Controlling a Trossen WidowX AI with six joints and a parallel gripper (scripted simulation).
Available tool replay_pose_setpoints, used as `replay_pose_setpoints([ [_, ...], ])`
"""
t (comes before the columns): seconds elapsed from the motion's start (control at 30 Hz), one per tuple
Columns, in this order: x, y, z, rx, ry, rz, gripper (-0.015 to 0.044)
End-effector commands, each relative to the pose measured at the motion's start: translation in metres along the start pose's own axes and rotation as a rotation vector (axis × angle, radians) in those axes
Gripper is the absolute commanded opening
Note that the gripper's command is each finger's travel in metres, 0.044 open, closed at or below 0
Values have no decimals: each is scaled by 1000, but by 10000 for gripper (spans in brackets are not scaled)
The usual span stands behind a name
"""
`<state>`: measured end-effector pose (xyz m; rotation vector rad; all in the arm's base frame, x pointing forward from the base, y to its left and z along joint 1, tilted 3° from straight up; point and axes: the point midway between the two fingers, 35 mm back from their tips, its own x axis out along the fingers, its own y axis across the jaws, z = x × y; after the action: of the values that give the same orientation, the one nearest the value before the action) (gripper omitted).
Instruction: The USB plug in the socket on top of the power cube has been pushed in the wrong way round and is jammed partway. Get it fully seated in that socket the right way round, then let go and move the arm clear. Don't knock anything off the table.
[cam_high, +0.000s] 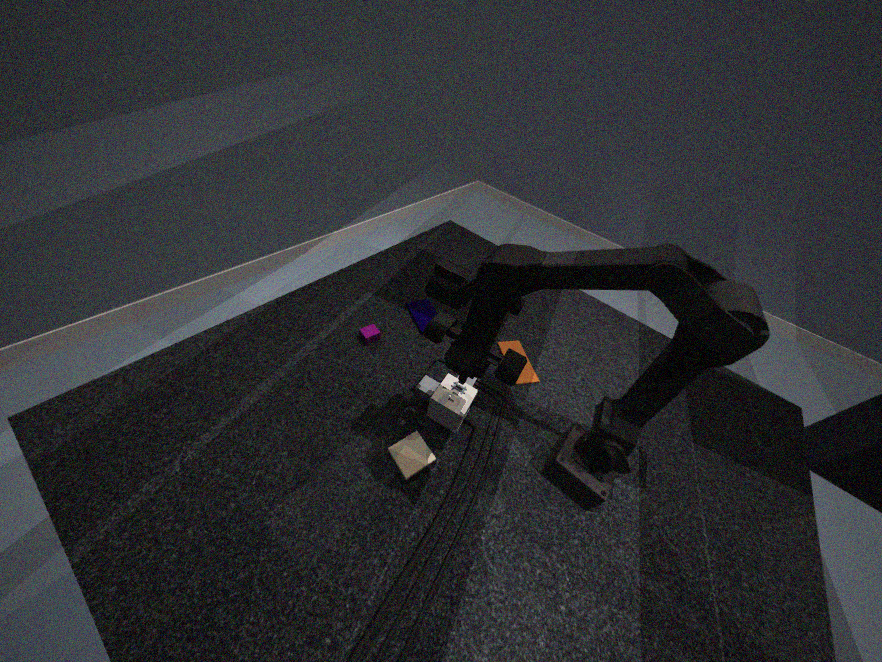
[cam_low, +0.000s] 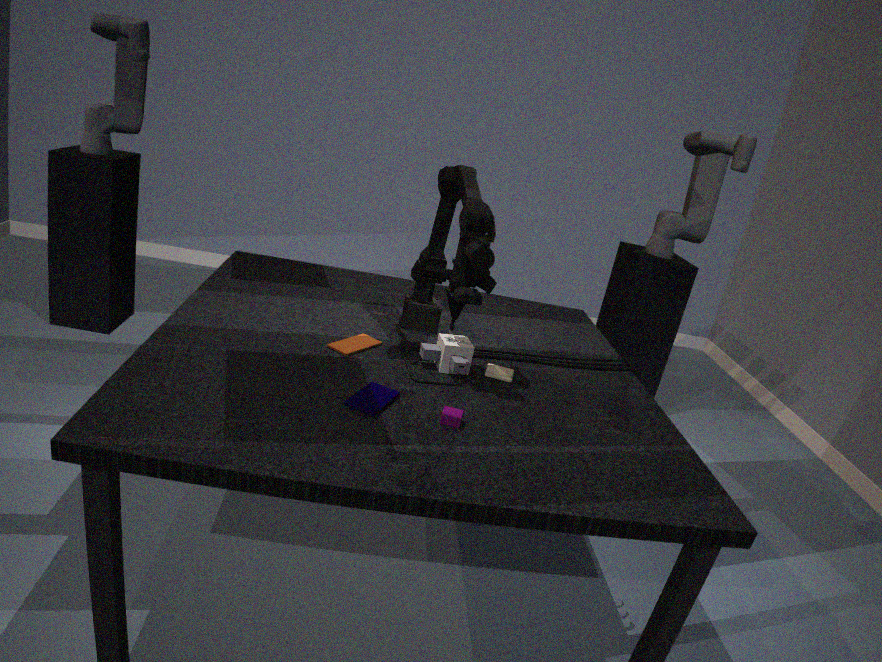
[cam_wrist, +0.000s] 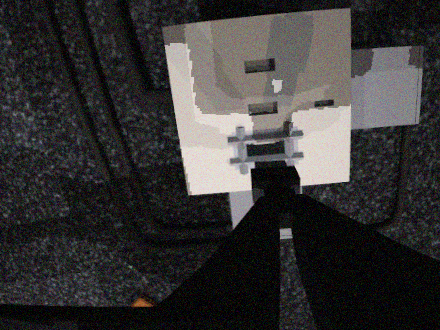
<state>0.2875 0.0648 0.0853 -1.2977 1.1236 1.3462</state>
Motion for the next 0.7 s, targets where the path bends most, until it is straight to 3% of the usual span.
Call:
replay_pose_setpoints([
  [0.0,1,0,0,-4,0,1,0],
  [0.67,4,0,1,-10,0,1,0],
])
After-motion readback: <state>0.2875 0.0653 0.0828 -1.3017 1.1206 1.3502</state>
